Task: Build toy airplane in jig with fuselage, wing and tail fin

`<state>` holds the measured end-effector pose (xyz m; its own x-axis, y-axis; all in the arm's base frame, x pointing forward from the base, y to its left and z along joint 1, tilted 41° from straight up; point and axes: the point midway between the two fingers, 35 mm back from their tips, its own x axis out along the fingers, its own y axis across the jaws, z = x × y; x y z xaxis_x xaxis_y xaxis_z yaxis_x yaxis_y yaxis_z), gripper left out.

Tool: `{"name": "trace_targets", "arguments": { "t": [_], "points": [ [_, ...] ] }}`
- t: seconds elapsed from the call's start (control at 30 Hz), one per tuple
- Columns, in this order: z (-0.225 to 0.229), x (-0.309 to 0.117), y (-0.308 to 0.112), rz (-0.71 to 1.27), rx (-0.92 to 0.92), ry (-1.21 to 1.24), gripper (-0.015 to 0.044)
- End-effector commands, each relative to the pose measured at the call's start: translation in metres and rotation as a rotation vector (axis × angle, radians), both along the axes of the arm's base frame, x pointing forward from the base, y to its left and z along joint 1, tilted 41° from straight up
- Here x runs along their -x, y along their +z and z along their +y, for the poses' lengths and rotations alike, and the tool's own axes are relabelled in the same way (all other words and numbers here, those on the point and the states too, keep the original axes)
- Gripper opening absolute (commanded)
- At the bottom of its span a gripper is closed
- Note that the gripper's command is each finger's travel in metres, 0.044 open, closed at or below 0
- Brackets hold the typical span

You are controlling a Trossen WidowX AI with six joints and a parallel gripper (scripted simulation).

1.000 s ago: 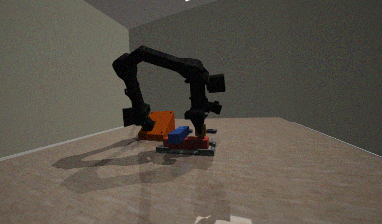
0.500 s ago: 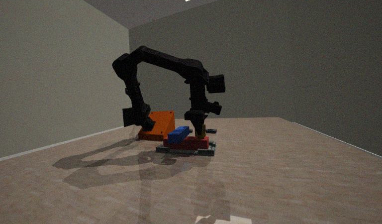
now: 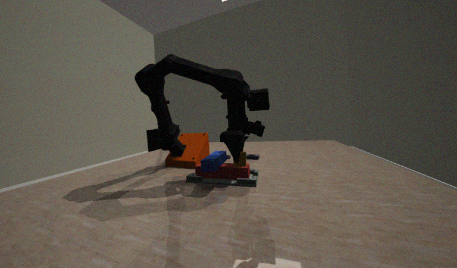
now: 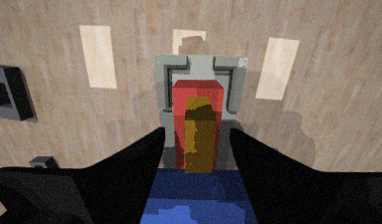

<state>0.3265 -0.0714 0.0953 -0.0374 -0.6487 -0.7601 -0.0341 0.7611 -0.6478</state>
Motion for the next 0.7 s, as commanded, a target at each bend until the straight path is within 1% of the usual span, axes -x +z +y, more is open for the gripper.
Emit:
{"name": "trace_targets", "arguments": {
  "t": [0.0, 0.1, 0.17, 0.67],
  "points": [
    [0.019, -0.006, 0.020, -0.012, -0.005, 0.007, 0.0260],
    [0.045, -0.006, 0.050, -0.009, -0.004, 0.009, 0.0260],
    [0.056, -0.004, 0.063, -0.008, -0.002, 0.009, 0.0260],
    [0.056, -0.006, 0.065, -0.008, -0.002, 0.009, 0.0260]
  ]
}}
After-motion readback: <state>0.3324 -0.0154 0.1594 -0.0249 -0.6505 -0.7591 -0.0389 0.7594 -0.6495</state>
